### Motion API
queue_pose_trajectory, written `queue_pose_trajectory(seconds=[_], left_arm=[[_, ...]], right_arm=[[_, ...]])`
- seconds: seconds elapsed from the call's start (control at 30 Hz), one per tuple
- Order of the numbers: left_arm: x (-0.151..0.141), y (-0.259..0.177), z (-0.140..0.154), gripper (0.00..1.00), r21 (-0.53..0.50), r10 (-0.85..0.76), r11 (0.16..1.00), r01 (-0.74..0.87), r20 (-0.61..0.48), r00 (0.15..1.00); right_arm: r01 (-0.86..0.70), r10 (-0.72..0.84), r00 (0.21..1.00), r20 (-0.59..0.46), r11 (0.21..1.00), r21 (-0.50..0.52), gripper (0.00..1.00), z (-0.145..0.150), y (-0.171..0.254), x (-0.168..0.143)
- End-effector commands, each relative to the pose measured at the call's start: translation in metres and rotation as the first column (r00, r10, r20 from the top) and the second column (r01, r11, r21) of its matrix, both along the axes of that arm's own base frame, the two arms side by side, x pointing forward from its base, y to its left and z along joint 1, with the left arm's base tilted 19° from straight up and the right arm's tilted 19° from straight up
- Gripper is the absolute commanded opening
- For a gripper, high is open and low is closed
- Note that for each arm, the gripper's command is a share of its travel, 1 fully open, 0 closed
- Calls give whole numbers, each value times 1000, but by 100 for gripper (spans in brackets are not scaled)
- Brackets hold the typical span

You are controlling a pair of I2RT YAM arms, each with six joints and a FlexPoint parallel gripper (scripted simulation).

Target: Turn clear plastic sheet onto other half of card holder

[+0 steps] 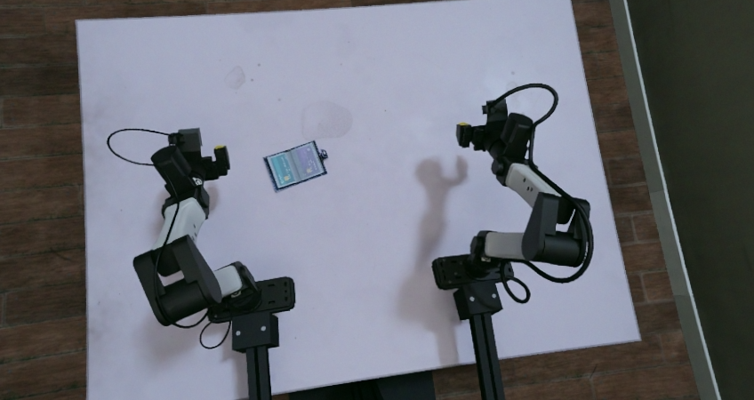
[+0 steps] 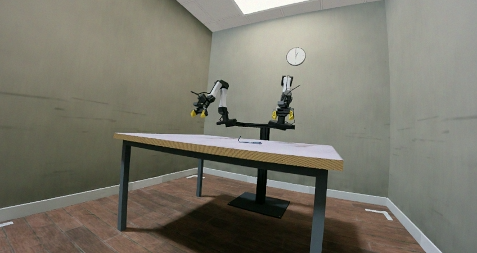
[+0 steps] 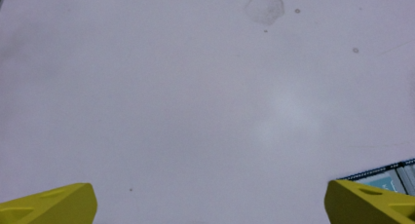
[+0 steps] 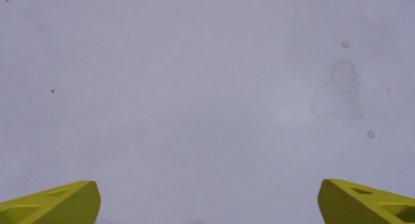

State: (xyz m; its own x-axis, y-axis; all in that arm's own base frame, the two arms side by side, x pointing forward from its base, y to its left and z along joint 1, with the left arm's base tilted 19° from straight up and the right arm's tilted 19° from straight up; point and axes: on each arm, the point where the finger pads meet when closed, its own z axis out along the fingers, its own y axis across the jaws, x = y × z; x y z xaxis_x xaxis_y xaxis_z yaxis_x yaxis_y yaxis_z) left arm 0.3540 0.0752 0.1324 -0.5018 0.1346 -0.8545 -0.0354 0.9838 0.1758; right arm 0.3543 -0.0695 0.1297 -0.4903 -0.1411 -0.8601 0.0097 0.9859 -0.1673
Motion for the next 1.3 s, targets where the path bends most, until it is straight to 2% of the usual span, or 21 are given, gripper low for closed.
queue_pose_trajectory(seconds=[0.0,0.57,0.7,0.8,0.83,1.03,1.1,1.17,1.27], left_arm=[[3,-1,7,100,3,-3,1000,3,20,1000],[3,-1,7,100,3,-3,1000,3,20,1000],[4,-13,-1,56,-60,-40,997,38,-19,999],[4,-32,-10,22,-150,-97,985,86,-68,993],[4,-40,-13,18,-189,-122,977,104,-89,988],[0,-96,-34,18,-440,-270,887,138,-254,929],[0,-96,-34,18,-440,-270,887,138,-254,929],[-5,-119,-42,18,-528,-314,844,95,-343,885],[-6,-143,-52,18,-578,-332,816,4,-464,821]], right_arm=[[-6,6,1000,16,1000,-4,100,6,1,2],[-6,6,1000,16,1000,-4,100,6,1,2],[-108,107,994,-33,994,-25,100,-6,16,-1],[-224,220,973,-74,974,-45,100,-17,33,-6],[-259,254,964,-84,965,-50,100,-20,38,-7],[-434,424,898,-120,898,-72,100,-29,64,-15],[-434,424,898,-120,898,-72,100,-29,64,-15],[-495,484,865,-130,865,-77,100,-33,74,-19],[-563,550,824,-140,823,-80,100,-36,86,-24]])
